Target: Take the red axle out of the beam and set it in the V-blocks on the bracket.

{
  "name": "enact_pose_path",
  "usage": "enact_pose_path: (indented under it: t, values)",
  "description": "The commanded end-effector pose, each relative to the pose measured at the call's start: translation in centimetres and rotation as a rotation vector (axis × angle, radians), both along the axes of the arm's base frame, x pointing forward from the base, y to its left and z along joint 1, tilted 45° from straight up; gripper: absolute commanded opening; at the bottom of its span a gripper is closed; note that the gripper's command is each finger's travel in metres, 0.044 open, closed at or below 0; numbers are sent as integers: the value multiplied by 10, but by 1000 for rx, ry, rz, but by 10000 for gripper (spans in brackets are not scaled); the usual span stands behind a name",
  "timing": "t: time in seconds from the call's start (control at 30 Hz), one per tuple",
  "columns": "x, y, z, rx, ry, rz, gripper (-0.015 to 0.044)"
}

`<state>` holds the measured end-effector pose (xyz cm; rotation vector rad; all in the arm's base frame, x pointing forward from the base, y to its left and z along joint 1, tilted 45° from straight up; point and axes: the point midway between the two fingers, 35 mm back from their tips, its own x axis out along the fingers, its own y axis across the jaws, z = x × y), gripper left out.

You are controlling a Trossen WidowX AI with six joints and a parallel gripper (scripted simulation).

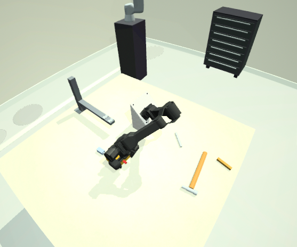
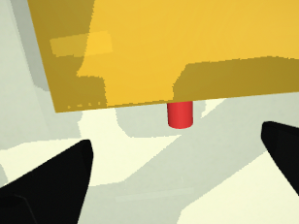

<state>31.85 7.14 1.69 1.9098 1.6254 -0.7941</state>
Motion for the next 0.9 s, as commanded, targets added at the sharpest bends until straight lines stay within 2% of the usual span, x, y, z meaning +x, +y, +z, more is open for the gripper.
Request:
enact_pose_path:
  t: [0.0,0.4,0.87]
  values:
    - [-2,6,-6,6,12,0,440]
    - [-2,12,-12,8,12,0,440]
    - [-1,11,-11,3,6,2,72]
